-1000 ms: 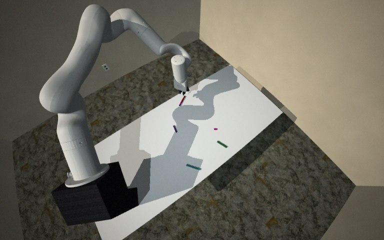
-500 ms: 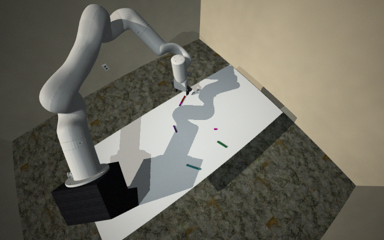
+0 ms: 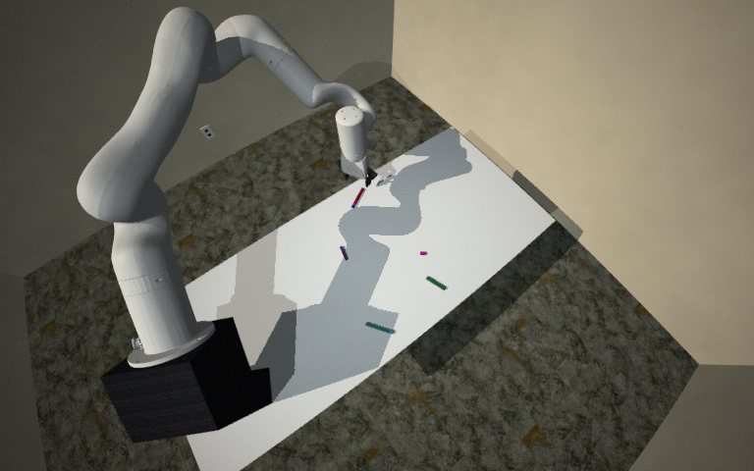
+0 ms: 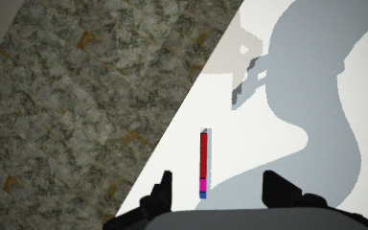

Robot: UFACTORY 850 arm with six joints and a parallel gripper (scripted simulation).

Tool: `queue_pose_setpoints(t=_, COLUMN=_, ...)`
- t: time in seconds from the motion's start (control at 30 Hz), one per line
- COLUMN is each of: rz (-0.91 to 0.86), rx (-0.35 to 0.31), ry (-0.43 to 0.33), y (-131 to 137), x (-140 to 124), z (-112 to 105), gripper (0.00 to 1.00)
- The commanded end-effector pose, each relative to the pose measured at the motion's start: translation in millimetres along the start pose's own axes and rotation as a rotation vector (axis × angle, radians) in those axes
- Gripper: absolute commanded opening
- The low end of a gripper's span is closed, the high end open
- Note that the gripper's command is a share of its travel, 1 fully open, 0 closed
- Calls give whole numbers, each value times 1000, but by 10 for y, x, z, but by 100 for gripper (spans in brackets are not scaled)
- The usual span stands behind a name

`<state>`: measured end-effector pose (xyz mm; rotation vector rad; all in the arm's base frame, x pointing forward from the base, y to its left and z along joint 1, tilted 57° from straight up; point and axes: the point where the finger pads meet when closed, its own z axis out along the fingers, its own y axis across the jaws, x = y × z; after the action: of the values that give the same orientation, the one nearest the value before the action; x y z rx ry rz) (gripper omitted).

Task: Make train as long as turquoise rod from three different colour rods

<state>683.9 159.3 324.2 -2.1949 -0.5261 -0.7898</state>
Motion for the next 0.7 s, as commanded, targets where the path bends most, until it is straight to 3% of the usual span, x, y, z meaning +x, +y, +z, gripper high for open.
queue_pose_setpoints(t=0.0, rz=-1, rx=-1, ry=1, y=2, x=8, z=-108, gripper=100)
queue_pose_setpoints(t=0.37, rz=-1, rx=-1, ry=1, y=2, x=7, z=-655, gripper=100)
queue_pose_setpoints(t=0.67, rz=-1, rx=-1, ry=1, y=2, x=7, z=-831, gripper=100)
